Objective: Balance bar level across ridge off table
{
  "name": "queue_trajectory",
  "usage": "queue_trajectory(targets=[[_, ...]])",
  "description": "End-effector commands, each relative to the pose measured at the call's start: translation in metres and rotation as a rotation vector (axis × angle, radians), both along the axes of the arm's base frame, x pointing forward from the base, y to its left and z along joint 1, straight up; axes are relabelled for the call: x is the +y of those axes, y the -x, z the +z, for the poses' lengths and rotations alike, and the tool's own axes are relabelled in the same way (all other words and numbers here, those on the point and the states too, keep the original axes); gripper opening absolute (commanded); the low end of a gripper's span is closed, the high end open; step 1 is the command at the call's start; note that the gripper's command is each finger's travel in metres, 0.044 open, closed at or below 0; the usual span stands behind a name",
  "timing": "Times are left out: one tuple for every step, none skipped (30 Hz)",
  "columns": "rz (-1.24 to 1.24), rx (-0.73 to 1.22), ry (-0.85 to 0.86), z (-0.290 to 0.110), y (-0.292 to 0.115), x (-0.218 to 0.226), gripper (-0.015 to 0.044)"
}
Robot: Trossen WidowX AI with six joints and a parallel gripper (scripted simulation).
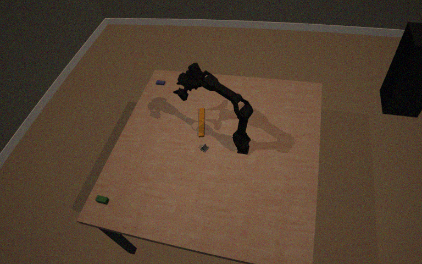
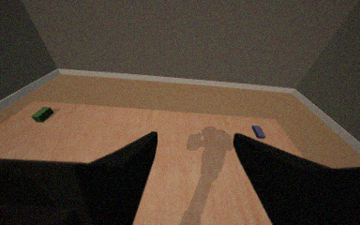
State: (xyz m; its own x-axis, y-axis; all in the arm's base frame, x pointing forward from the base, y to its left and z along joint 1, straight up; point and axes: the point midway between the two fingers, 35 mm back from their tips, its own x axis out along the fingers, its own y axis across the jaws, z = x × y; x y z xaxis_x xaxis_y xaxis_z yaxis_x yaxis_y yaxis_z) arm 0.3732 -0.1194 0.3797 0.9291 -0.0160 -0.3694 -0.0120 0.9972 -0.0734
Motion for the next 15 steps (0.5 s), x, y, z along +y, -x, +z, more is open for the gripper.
queue_trajectory(targets=[[-0.097, 0.101, -0.130, -0.027, -0.006, -0.014, 0.0315], [-0.120, 0.128, -0.161, -0.034, -0.007, -0.018, 0.0315], [-0.144, 0.154, -0.191, -0.042, -0.008, -0.021, 0.0315], [-0.169, 0.180, -0.221, -0.049, -0.009, -0.023, 0.0315], [-0.194, 0.205, -0.251, -0.057, -0.009, -0.026, 0.0315], [-0.219, 0.231, -0.280, -0.064, -0.009, -0.029, 0.0315], [-0.245, 0.257, -0.308, -0.071, -0.010, -0.032, 0.0315], [-0.272, 0.282, -0.336, -0.079, -0.010, -0.034, 0.0315], [-0.299, 0.308, -0.363, -0.086, -0.009, -0.037, 0.0315], [-0.326, 0.333, -0.390, -0.093, -0.009, -0.039, 0.0315], [-0.354, 0.358, -0.416, -0.101, -0.008, -0.042, 0.0315], [-0.383, 0.383, -0.441, -0.108, -0.008, -0.044, 0.0315], [-0.411, 0.408, -0.466, -0.115, -0.007, -0.046, 0.0315], [-0.441, 0.432, -0.491, -0.122, -0.006, -0.048, 0.0315], [-0.470, 0.457, -0.514, -0.129, -0.005, -0.050, 0.0315]])
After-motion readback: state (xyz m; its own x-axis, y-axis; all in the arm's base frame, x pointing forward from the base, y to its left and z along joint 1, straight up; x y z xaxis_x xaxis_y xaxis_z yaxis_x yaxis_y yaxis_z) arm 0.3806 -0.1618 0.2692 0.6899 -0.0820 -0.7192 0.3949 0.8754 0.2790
